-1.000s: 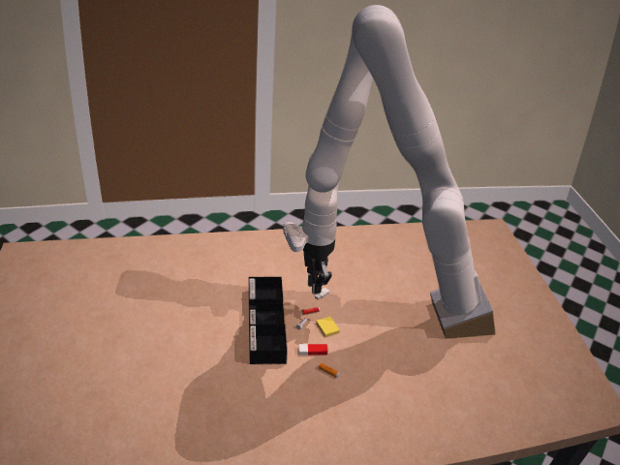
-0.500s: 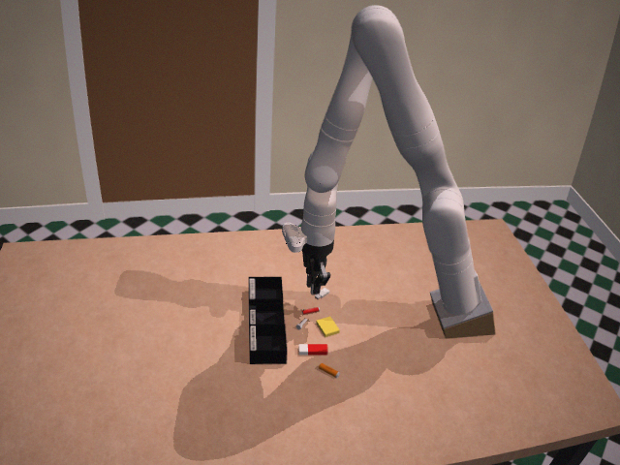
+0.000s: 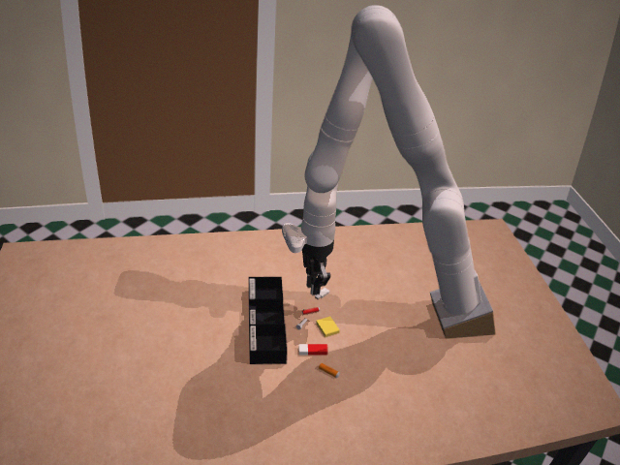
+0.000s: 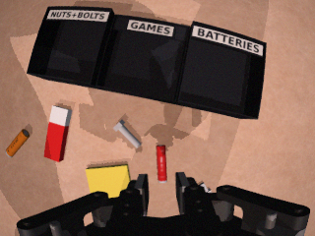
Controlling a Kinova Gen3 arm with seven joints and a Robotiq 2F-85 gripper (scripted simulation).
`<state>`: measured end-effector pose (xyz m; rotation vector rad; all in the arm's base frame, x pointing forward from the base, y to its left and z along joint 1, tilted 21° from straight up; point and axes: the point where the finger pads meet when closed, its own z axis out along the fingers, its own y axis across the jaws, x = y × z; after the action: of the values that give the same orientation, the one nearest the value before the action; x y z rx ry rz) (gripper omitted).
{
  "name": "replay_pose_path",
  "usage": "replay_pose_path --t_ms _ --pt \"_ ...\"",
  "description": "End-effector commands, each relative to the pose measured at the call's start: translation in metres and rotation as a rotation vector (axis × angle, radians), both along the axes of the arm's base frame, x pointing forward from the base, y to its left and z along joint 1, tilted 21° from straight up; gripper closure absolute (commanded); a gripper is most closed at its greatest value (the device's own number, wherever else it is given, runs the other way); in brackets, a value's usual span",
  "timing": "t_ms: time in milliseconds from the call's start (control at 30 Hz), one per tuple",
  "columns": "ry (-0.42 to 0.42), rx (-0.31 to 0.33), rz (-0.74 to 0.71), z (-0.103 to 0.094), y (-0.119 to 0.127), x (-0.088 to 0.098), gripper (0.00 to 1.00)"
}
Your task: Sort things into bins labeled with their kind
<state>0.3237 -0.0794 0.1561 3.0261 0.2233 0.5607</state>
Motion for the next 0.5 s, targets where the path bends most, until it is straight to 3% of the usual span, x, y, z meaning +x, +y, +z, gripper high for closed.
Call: replay_pose_path --t_ms 0,267,467 --pt "0.002 -0.001 -0.003 0.000 -0.001 0.000 0.76" --pt "0.002 -0.001 -0.003 0.000 -0.002 0.001 0.76" --pt "0.002 -0.002 -0.006 -0.016 -0.003 0.005 0.76"
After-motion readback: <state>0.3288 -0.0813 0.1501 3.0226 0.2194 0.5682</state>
